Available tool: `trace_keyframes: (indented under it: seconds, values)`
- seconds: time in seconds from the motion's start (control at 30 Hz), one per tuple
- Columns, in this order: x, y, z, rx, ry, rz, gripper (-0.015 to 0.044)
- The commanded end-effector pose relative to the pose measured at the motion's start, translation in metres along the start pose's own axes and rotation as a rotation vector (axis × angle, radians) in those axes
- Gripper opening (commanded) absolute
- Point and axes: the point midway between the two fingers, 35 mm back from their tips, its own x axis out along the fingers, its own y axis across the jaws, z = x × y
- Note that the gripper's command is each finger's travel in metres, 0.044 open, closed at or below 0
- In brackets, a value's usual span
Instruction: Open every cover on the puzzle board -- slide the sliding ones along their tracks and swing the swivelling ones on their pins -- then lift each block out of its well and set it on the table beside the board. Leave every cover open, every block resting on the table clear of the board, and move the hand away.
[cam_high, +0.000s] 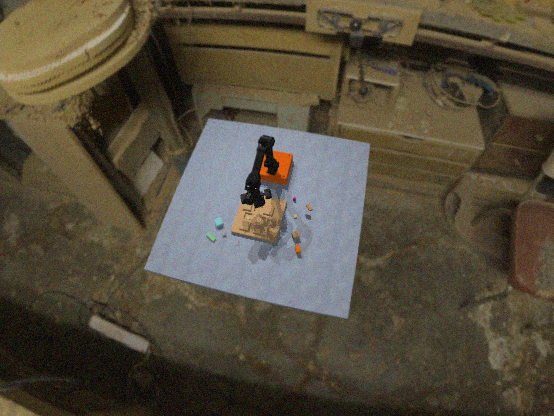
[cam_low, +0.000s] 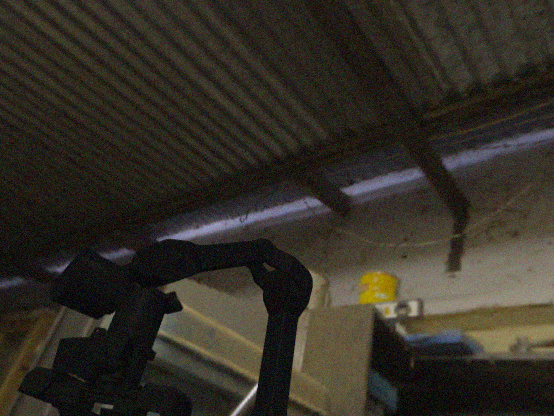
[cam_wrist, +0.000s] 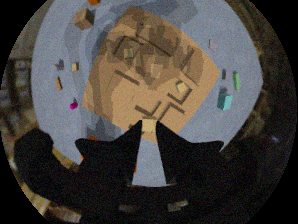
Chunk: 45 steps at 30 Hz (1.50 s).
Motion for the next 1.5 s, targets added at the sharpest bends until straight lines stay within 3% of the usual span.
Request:
trace_keyframes:
  seconds: [0.0,1.47]
  values:
    - [-0.010,-0.001,0.001,-0.005,-0.010,-0.006,0.0080]
    - [-0.012,0.150,0.056,-0.005,-0.015,0.005,0.0080]
